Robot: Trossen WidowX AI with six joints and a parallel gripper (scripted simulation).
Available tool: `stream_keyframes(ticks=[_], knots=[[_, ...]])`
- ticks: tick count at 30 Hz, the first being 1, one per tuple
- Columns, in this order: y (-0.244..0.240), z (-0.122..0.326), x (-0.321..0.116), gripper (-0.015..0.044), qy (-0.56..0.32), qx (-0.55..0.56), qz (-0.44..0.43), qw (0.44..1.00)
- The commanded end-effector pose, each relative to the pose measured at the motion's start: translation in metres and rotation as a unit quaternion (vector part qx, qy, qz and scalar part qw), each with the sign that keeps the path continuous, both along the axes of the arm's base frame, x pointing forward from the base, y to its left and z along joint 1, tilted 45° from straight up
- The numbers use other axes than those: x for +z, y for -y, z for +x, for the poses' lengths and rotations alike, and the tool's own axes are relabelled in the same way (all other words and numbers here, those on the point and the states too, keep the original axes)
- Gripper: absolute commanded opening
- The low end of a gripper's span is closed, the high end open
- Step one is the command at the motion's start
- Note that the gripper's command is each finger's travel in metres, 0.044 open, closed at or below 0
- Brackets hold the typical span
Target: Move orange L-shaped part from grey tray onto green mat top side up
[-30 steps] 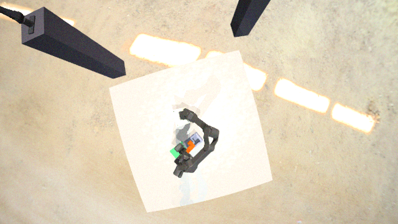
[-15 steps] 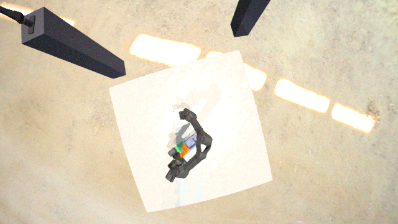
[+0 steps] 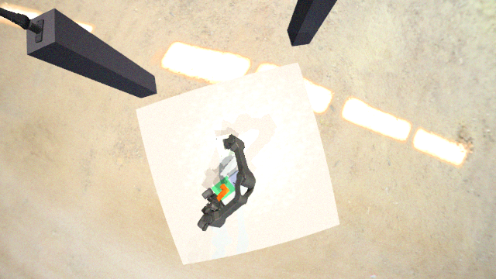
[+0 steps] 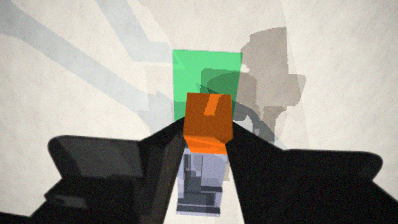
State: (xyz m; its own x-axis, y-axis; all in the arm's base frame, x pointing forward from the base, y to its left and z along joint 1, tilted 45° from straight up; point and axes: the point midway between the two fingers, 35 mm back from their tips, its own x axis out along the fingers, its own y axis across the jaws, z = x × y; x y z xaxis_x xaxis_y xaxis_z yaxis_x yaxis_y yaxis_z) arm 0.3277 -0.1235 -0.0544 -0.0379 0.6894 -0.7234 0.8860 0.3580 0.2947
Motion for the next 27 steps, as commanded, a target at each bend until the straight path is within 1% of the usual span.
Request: stream_keyframes(ticks=[1, 27], knots=[[0.002, 0.000, -0.004, 0.0000, -0.001, 0.002, 0.001, 1.000], [-0.025, -0.001, -0.032, 0.0000, -0.001, 0.002, 0.001, 1.000]])
